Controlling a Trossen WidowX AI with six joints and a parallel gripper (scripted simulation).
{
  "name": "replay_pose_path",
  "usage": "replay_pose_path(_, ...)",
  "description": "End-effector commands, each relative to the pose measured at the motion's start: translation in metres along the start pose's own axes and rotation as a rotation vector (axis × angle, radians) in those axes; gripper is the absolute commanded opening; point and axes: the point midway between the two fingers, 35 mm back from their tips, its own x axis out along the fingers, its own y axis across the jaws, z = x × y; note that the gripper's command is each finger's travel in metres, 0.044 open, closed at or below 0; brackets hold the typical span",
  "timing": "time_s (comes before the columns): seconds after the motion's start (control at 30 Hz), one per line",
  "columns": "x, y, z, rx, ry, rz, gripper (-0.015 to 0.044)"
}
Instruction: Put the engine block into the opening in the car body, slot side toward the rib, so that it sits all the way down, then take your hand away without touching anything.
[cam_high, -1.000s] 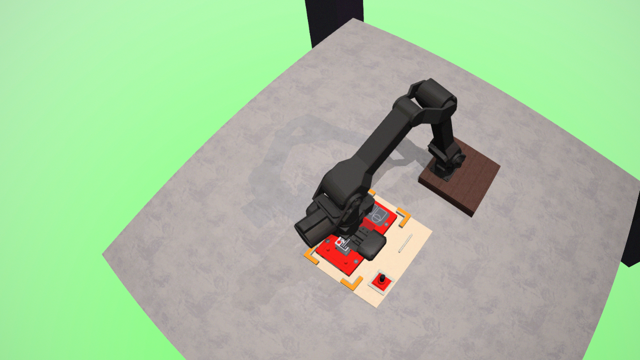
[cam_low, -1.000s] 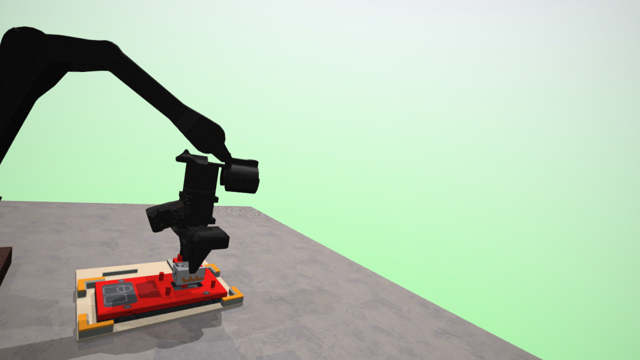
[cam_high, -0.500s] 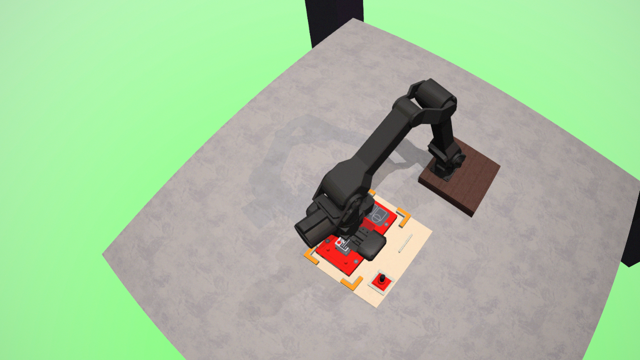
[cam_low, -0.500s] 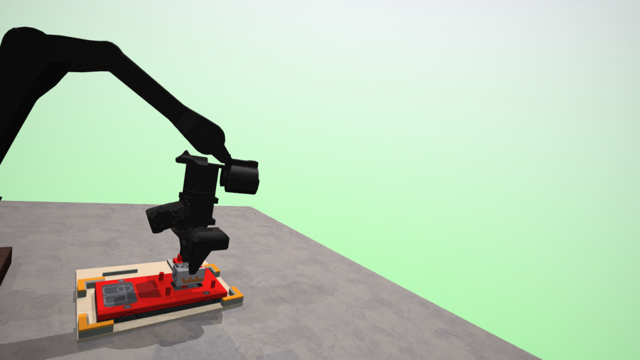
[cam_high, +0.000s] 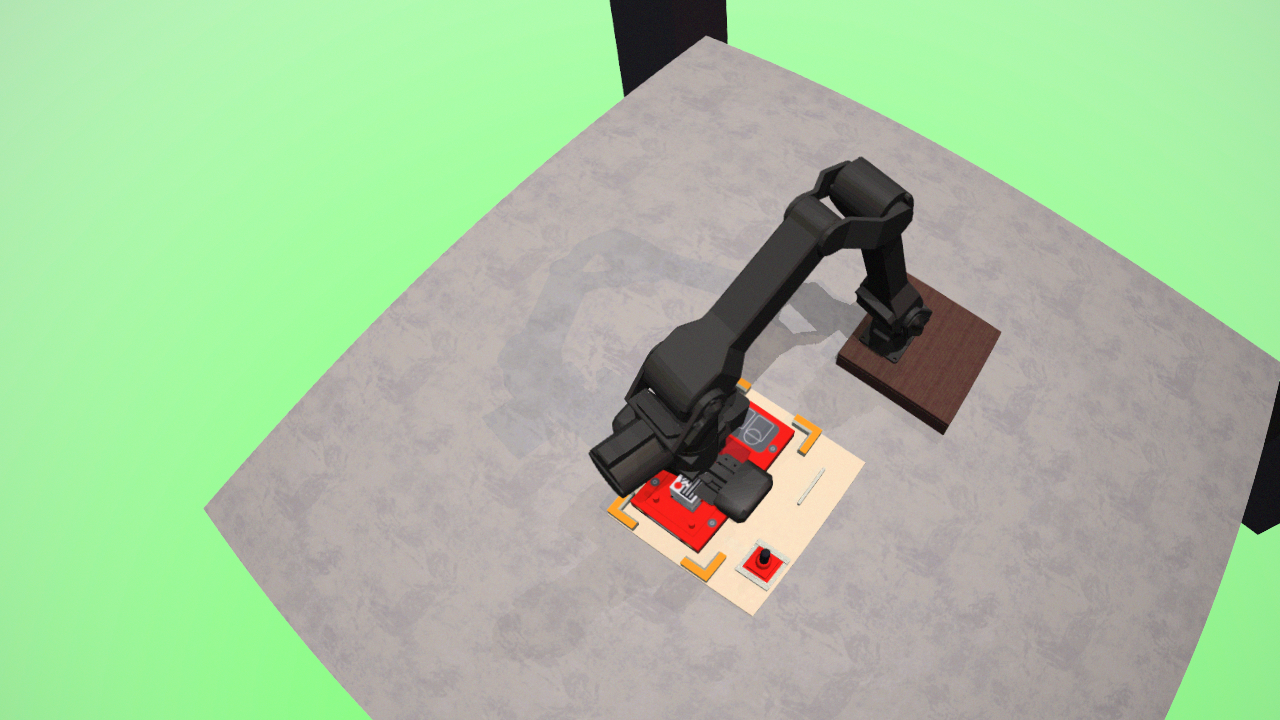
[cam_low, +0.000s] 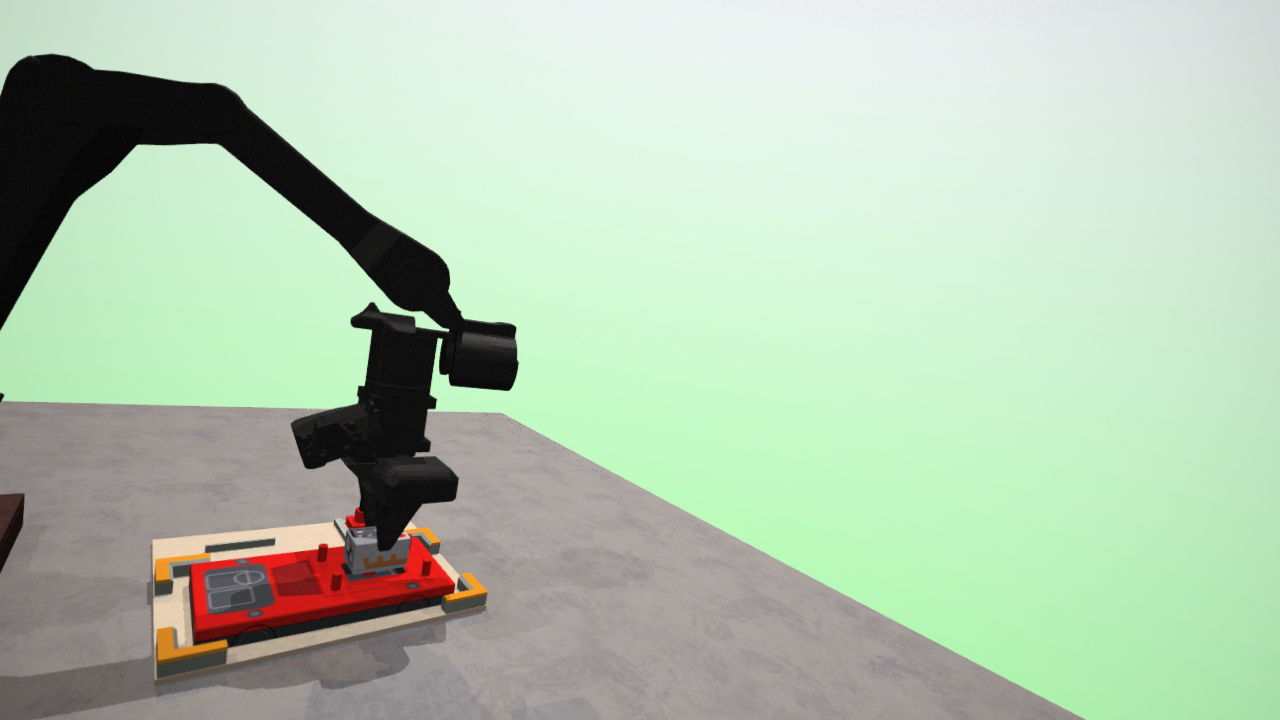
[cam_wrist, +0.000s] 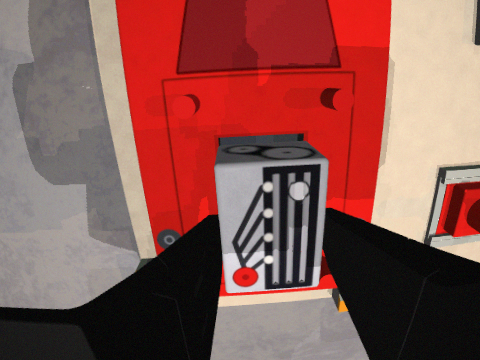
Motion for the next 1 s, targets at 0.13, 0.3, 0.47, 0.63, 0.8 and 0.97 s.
replay_pose_path(0.13,0.0035,-0.001,0.0008,-0.003,-0.005,-0.006,0.0158)
replay_pose_path(0.3,0.0041,-0.001,0.0008,-0.003,-0.005,-0.006,0.0158)
replay_pose_path(0.47,0.0047,-0.001,0.0008,-0.003,-0.005,-0.006,0.0158)
replay_pose_path(0.63,0.0052,-0.001,0.0007,-0.003,-0.005,-0.006,0.0158)
replay_pose_path(0.8,0.0058,-0.001,0.0007,-0.003,-0.005,-0.006,0.0158)
replay_pose_path(0.97,0.0064,-0.001,0.0007,-0.003,-0.005,-0.006,0.0158)
